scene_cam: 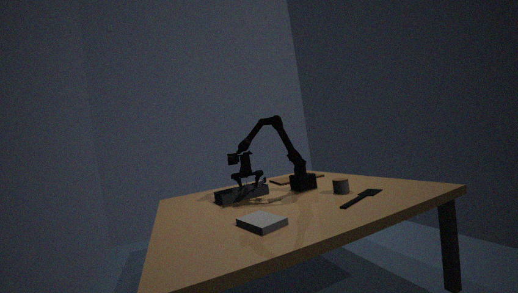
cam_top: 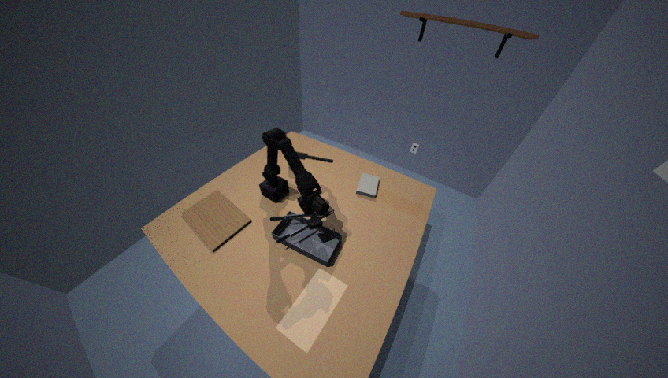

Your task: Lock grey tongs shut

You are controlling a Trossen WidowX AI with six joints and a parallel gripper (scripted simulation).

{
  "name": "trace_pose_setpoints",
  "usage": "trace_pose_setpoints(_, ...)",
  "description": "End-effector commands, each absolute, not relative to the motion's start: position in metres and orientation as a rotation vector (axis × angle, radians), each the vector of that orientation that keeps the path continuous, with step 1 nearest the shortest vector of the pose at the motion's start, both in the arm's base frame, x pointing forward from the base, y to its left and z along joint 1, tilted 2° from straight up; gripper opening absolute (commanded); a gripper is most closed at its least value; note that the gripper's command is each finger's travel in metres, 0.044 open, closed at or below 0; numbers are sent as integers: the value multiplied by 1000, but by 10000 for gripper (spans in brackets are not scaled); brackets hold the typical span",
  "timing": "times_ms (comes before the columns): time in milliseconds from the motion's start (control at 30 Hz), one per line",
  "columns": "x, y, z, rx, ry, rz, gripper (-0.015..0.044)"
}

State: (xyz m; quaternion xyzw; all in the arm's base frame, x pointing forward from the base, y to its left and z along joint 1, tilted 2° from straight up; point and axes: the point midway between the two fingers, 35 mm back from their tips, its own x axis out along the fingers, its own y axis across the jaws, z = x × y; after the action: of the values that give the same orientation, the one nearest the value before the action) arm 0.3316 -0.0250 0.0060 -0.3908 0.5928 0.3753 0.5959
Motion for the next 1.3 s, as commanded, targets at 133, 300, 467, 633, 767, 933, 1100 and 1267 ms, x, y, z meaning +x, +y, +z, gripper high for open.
trace_pose_setpoints(133,329,-26,-10,-911,1384,875,440)
trace_pose_setpoints(300,327,-26,-18,-911,1384,875,440)
trace_pose_setpoints(467,327,-26,-23,-911,1384,875,440)
trace_pose_setpoints(633,328,-25,-19,-906,1379,873,355)
trace_pose_setpoints(767,328,-25,-19,-906,1379,873,328)
trace_pose_setpoints(933,328,-25,-19,-906,1379,873,295)
trace_pose_setpoints(1100,328,-25,-19,-906,1379,873,261)
trace_pose_setpoints(1267,328,-25,-19,-906,1379,873,228)
